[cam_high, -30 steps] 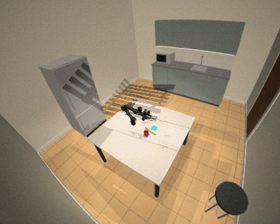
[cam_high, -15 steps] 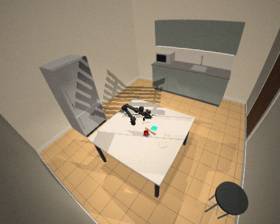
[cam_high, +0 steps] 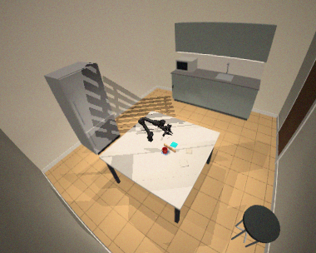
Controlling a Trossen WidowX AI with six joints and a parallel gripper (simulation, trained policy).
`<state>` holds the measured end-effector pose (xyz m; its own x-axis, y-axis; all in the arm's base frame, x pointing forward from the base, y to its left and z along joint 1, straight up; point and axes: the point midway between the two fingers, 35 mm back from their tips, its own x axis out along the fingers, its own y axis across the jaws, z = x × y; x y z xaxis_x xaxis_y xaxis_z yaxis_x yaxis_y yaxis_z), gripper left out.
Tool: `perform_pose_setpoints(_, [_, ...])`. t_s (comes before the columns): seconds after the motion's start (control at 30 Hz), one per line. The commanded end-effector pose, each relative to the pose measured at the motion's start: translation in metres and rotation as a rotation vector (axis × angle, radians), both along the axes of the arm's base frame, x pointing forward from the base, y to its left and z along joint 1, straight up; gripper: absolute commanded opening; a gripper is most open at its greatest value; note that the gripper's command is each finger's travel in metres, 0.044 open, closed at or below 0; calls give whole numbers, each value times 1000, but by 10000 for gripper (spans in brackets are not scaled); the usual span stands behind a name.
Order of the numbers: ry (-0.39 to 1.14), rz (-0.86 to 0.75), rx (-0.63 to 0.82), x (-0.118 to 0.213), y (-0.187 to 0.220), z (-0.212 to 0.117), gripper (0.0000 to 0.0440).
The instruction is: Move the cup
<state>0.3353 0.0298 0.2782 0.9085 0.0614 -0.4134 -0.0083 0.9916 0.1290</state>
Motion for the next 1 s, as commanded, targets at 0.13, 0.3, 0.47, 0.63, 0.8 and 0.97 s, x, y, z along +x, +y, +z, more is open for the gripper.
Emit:
perform_pose_setpoints(0.13, [106,-14,24,5,4,-7,92])
perform_pose_setpoints(0.3, [187,-22,34,6,7,-14,87])
perform_pose_setpoints(0.47, [267,-30,37,7,8,-21,89])
perform_pose_setpoints(0.63, [348,-38,33,7,9,-28,97])
perform_pose_setpoints(0.8, [427,-45,22,7,8,-36,103])
perform_pose_setpoints(0.97, [506,-50,7,6,7,-43,109])
